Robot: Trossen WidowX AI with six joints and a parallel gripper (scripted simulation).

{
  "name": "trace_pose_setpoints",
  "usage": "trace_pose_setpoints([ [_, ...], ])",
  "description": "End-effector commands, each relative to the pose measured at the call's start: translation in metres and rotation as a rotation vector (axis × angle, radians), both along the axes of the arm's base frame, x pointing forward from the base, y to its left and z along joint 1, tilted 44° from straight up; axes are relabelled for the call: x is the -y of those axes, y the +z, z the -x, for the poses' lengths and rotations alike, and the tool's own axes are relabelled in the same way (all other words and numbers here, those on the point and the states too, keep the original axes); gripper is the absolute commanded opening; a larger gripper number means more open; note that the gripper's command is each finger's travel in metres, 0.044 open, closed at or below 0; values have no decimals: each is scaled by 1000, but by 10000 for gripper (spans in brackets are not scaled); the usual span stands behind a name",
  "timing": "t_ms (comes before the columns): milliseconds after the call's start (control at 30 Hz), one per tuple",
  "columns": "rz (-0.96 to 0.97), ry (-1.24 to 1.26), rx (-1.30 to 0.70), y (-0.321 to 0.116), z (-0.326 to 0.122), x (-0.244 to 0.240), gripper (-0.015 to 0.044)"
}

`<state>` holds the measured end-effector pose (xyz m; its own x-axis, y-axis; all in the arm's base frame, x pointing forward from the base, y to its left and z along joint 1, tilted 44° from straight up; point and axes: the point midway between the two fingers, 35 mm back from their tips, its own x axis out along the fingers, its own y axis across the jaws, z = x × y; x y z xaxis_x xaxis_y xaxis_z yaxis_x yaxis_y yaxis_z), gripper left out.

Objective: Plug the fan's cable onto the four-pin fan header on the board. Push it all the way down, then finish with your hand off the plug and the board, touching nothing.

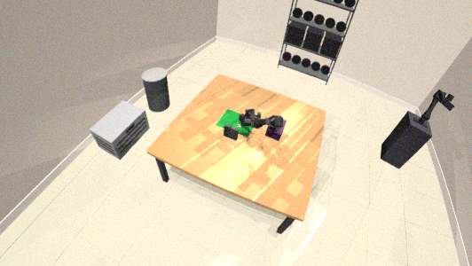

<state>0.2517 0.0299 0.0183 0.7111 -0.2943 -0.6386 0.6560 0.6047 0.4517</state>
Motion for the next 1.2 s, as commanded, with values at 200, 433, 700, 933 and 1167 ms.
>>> trace_pose_setpoints([
  [200,0,1,-1,-2,2,-5,0],
  [433,0,0,-1,-5,3,-11,0],
  [700,-1,0,-2,-8,6,-17,0],
  [933,-1,0,-2,-12,8,-21,0],
  [1167,-1,0,-2,-16,9,-26,0],
])
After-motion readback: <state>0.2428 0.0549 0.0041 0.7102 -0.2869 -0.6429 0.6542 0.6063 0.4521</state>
